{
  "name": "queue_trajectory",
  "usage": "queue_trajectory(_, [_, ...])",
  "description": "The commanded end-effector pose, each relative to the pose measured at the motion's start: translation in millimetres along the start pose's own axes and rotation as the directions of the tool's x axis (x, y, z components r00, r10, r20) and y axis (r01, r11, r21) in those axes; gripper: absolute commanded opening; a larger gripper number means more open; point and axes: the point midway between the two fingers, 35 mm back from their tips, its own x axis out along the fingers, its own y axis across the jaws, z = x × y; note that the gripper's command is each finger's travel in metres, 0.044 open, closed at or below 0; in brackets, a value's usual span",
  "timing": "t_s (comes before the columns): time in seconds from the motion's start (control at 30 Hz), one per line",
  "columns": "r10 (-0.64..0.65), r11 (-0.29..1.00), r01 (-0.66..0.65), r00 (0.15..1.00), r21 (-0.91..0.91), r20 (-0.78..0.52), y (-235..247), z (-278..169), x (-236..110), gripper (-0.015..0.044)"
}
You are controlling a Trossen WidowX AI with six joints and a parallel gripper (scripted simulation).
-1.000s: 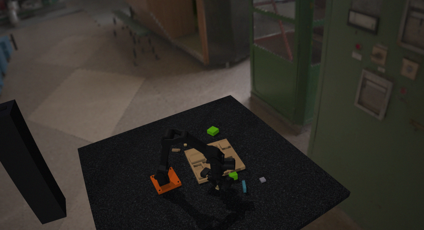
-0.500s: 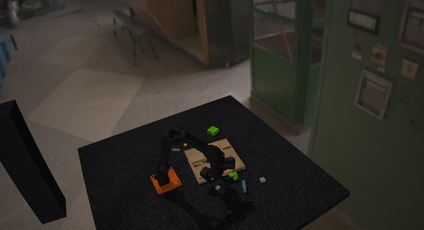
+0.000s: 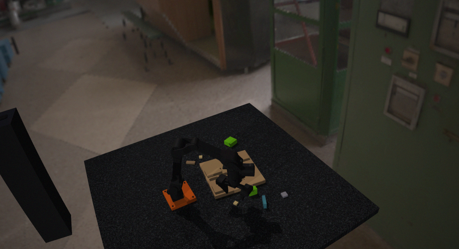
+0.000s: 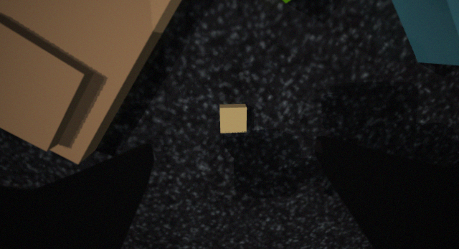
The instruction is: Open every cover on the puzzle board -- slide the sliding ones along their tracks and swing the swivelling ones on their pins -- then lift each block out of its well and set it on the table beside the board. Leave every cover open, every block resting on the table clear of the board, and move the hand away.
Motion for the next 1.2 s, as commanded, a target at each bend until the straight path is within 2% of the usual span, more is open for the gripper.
queue_trajectory(0.0, [-0.015,1.0,0.015,1.0,0.005,0.003,-1,0,-18,0.044])
queue_trajectory(0.2, [-0.015,1.0,0.015,1.0,0.005,0.003,0,-1,-26,0.044])
queue_trajectory(0.53, [-0.014,0.997,0.013,1.0,0.071,0.008,10,44,-27,0.0177])
queue_trajectory(0.67, [-0.013,0.947,0.009,1.0,0.32,0.01,16,60,-28,0.0072])
queue_trajectory(0.77, [-0.012,0.843,0.004,1.0,0.538,0.012,22,76,-28,0.0])
queue_trajectory(0.97, [-0.011,0.495,-0.007,1.0,0.869,0.014,38,106,-28,0.0])
queue_trajectory(1.1, [-0.01,0.194,-0.013,1.0,0.981,0.015,50,126,-28,0.0])
queue_trajectory(1.17, [-0.009,0.105,-0.014,1.0,0.994,0.016,55,134,-28,0.0])
